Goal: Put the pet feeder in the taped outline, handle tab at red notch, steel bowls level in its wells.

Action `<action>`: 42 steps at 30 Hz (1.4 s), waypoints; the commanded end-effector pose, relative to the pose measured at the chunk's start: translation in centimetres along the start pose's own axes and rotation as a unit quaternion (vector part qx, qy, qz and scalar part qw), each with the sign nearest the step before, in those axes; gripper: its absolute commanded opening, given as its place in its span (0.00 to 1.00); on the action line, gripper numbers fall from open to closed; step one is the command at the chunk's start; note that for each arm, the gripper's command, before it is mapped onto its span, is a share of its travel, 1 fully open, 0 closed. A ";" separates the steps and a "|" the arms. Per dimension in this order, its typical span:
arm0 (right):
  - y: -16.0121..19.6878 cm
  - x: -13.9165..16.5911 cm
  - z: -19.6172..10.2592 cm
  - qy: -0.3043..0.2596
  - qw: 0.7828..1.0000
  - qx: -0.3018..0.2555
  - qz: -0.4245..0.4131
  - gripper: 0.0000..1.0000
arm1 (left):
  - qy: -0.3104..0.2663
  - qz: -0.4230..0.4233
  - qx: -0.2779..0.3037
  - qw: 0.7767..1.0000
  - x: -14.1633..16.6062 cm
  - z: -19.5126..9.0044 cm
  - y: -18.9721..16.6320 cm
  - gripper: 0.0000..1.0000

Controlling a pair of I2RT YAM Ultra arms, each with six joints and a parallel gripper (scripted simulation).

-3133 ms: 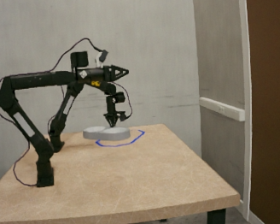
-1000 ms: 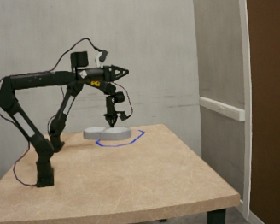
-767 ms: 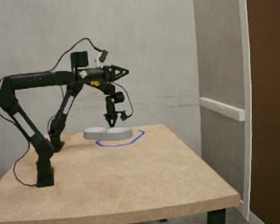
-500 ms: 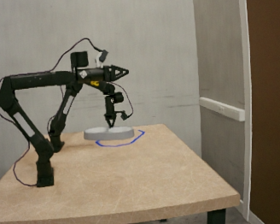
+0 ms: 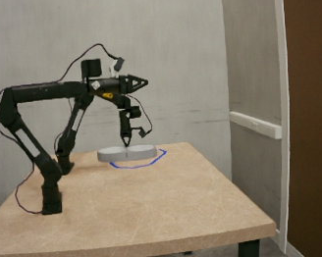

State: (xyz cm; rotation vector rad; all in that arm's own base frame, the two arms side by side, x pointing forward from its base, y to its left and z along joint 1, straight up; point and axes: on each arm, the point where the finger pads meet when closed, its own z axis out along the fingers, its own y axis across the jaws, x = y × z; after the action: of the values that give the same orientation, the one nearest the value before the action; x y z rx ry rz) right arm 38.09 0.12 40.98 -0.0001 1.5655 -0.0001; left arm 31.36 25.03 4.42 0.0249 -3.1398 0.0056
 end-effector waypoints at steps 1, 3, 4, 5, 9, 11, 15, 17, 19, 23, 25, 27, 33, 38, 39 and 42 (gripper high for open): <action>-0.2 -0.2 0.0 -0.003 1.000 0.004 0.006 1.00 | -0.018 -0.063 -0.004 0.998 0.0 -0.6 0.1 0.16; -0.2 -0.2 0.0 -0.003 1.000 0.004 0.006 1.00 | -0.018 -0.078 -0.004 0.997 -0.1 -0.6 -0.2 0.16; -0.2 -0.2 0.0 -0.003 1.000 0.004 0.006 1.00 | -0.018 -0.084 -0.003 0.996 -0.1 -0.6 -0.4 0.16; -0.2 -0.2 0.0 -0.003 1.000 0.004 0.006 1.00 | -0.018 -0.090 -0.003 0.996 -0.2 -0.6 -0.6 0.16; -0.2 -0.2 0.0 -0.003 1.000 0.004 0.006 1.00 | -0.017 -0.075 -0.003 0.997 -0.2 -0.5 -0.9 0.16; -0.2 -0.2 0.0 -0.003 1.000 0.004 0.006 1.00 | -0.019 -0.121 -0.003 0.992 -0.2 -0.6 -1.1 0.16; -0.2 -0.2 0.0 -0.003 1.000 0.004 0.006 1.00 | -0.019 -0.154 -0.002 0.988 0.1 -0.5 -1.4 0.16; -0.2 -0.2 0.0 -0.003 1.000 0.004 0.006 1.00 | -0.018 -0.170 -0.002 0.985 0.2 -0.5 -1.5 0.16; -0.2 -0.2 0.0 -0.003 1.000 0.004 0.006 1.00 | -0.018 -0.187 -0.001 0.982 0.3 -0.5 -1.7 0.16; -0.2 -0.2 0.0 -0.003 1.000 0.004 0.006 1.00 | -0.018 -0.220 0.000 0.975 0.5 -0.5 -2.1 0.16; -0.2 -0.2 0.0 -0.003 1.000 0.004 0.006 1.00 | -0.017 -0.200 0.000 0.980 0.6 -0.5 -2.1 0.16; -0.2 -0.2 0.0 -0.003 1.000 0.004 0.006 1.00 | -0.017 -0.235 -0.002 0.972 0.6 -0.5 -2.2 0.16; -0.2 -0.2 0.0 -0.003 1.000 0.004 0.006 1.00 | -0.018 -0.286 0.001 0.958 0.8 -0.5 -3.0 0.16; -0.2 -0.2 0.0 -0.003 1.000 0.004 0.006 1.00 | -0.018 -0.325 0.002 0.946 1.0 -0.4 -3.6 0.16; -0.2 -0.2 0.0 -0.003 1.000 0.004 0.006 1.00 | -0.018 -0.333 0.002 0.943 1.0 -0.4 -3.8 0.16; -0.2 -0.2 0.0 -0.003 1.000 0.004 0.006 1.00 | -0.016 -0.320 0.002 0.947 1.1 -0.4 -3.9 0.16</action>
State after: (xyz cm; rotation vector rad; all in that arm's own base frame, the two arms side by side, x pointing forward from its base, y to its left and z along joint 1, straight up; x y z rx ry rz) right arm 38.09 0.12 40.98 -0.0001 1.5655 -0.0001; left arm 29.70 21.53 4.42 0.9707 -2.9804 0.0062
